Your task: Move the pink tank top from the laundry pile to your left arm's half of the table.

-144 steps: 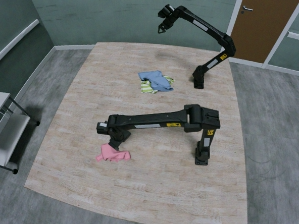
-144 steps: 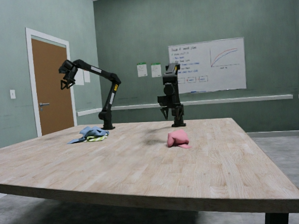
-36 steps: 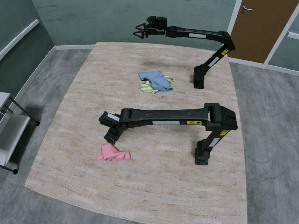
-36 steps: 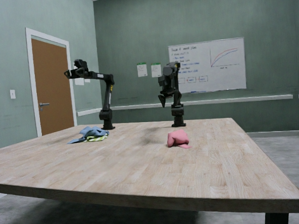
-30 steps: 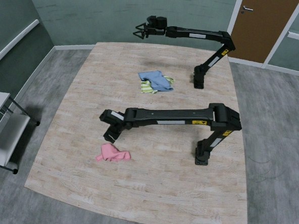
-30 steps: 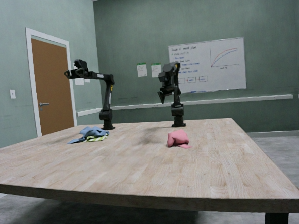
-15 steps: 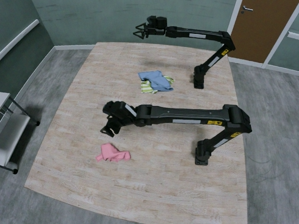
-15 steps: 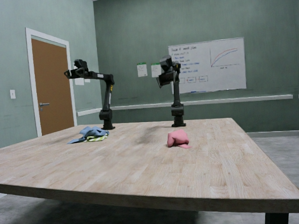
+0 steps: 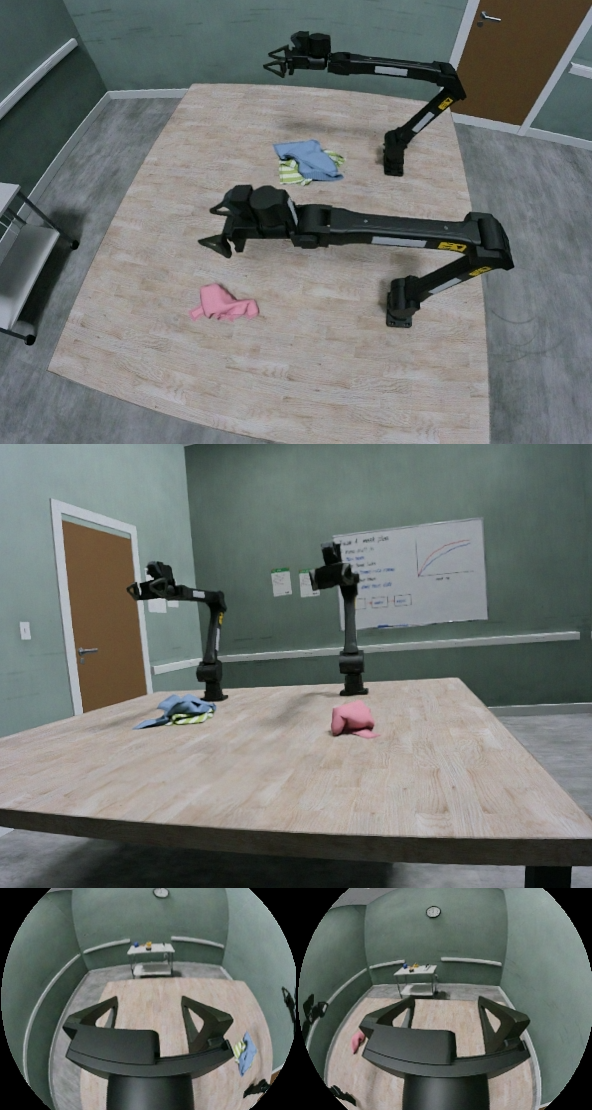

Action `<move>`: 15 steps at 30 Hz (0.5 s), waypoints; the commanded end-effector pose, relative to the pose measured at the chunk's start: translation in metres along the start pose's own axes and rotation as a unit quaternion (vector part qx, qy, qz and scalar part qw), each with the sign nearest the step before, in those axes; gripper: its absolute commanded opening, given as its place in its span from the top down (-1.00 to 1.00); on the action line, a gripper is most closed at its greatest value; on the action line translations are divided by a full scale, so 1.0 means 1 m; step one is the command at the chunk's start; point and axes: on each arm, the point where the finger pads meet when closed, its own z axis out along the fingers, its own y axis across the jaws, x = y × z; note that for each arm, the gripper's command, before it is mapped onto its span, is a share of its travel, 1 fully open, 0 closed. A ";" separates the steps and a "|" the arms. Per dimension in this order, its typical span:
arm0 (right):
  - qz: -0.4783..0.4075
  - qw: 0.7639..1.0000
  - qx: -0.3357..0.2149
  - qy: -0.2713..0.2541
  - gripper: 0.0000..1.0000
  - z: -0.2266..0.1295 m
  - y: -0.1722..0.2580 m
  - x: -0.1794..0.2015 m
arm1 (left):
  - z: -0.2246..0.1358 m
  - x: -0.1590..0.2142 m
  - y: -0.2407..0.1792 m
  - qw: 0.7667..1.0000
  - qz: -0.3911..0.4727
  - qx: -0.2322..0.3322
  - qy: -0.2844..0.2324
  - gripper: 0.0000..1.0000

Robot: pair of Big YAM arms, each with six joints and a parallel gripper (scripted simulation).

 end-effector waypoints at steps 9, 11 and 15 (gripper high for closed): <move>0.006 1.000 -0.002 -0.017 -0.83 0.003 0.001 -0.017 | -0.045 -0.064 -0.003 0.990 -0.047 0.001 -0.134 -0.83; 0.006 1.000 -0.002 -0.017 -0.83 0.003 0.001 -0.017 | -0.042 -0.065 -0.003 0.990 -0.044 0.000 -0.131 -0.83; 0.006 1.000 -0.002 -0.017 -0.83 0.003 0.001 -0.017 | -0.026 -0.051 -0.001 0.995 -0.020 -0.003 -0.097 -0.83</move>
